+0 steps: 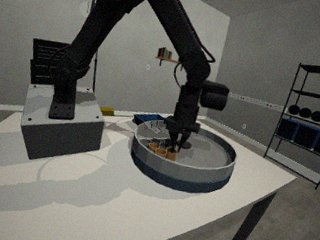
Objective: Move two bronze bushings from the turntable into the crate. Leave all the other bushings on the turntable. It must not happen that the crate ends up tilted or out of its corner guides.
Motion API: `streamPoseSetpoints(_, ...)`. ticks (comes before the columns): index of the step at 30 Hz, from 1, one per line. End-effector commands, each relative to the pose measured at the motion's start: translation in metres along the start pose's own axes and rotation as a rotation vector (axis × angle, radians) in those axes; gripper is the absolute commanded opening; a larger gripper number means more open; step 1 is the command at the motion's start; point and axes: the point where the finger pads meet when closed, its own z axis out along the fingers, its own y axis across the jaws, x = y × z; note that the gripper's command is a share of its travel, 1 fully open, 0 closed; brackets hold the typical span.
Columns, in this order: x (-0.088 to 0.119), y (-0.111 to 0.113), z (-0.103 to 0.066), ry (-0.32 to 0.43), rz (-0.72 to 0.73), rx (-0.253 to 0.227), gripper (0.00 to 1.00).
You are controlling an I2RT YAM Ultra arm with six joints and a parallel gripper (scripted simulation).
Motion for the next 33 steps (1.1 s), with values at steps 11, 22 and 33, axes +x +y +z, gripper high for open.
streamPoseSetpoints(11,-0.008,0.000,-0.009,-0.026,-0.008,0.020,0.15)
streamPoseSetpoints(22,-0.006,0.003,0.014,-0.016,-0.011,-0.005,0.15)
streamPoseSetpoints(33,-0.007,-0.009,0.010,-0.027,-0.004,0.032,0.15)
